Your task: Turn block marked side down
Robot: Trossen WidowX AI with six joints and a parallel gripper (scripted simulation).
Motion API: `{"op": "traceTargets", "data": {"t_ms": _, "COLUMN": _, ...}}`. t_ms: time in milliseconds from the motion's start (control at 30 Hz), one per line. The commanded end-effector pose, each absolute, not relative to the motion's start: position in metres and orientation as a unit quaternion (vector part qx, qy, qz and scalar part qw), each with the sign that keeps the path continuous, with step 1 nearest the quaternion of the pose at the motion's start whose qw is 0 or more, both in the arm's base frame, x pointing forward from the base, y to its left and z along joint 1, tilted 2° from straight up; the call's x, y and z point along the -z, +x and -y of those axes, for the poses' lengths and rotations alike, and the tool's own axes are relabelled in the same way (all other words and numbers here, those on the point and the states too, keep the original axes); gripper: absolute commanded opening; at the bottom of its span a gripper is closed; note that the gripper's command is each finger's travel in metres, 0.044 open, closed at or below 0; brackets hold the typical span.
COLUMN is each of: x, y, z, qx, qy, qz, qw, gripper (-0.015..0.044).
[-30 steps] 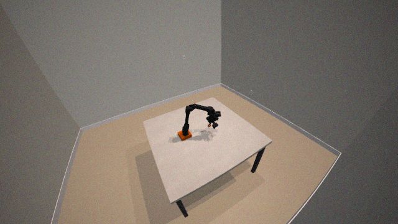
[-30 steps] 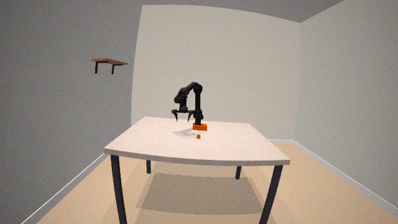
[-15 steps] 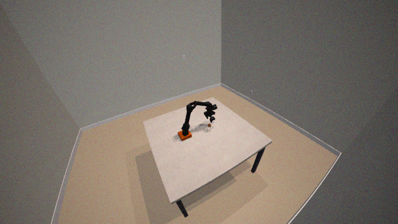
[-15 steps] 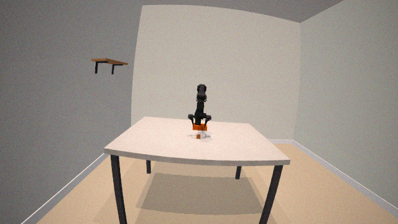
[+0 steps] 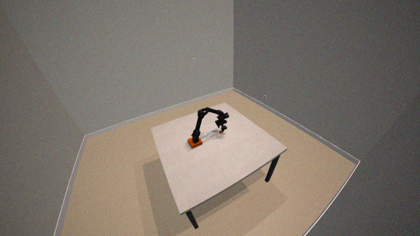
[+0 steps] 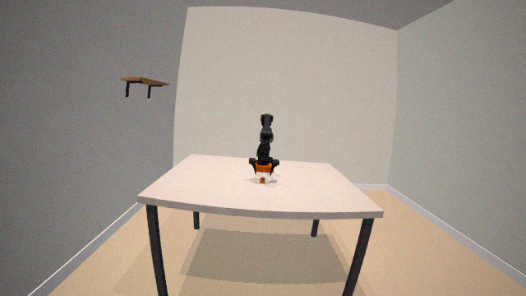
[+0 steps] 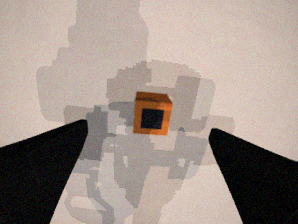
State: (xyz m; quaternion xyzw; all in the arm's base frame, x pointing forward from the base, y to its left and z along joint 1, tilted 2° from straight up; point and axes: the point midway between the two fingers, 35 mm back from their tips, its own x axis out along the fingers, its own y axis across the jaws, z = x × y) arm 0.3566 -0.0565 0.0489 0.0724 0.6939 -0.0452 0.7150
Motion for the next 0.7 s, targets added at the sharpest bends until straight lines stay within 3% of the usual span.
{"op": "traceTargets", "data": {"t_ms": 0, "x": -0.043, "y": 0.356, "z": 0.057, "qx": 0.049, "qy": 0.072, "qz": -0.695, "qw": 0.714, "gripper": 0.044}}
{"op": "traceTargets", "data": {"t_ms": 667, "x": -0.011, "y": 0.357, "z": 0.056, "qx": 0.049, "qy": 0.072, "qz": -0.695, "qw": 0.714, "gripper": 0.044}}
